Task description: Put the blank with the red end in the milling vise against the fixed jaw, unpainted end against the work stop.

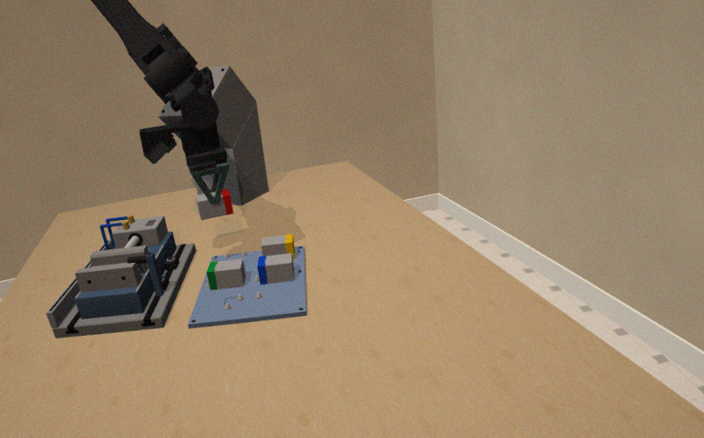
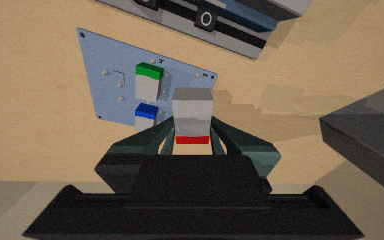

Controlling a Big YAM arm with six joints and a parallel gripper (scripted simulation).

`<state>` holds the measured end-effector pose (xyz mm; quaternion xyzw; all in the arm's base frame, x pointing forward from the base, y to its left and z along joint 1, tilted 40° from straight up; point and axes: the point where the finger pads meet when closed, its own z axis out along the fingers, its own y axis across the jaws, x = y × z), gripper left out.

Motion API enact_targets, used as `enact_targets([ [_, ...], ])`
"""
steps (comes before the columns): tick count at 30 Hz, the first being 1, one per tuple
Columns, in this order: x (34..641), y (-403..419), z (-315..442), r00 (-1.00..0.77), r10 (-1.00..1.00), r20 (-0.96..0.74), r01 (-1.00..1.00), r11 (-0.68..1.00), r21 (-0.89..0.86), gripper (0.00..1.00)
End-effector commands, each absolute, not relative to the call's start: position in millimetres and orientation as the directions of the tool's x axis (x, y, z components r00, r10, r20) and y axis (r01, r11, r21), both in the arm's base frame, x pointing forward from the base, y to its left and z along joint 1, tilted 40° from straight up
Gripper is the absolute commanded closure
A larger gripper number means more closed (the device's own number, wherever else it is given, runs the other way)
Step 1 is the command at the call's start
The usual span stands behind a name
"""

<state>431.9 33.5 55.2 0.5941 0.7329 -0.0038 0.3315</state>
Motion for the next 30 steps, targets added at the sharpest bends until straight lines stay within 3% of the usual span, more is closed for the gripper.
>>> enact_targets([
  [1, 445.8, 33.1, 83.8, -0.120, 0.851, -0.511, 0.846, 0.357, 0.396, 1.00],
  [30, 461.6, 8.5, 104.0, -0.503, 0.587, -0.634, 0.693, 0.713, 0.110, 1.00],
])
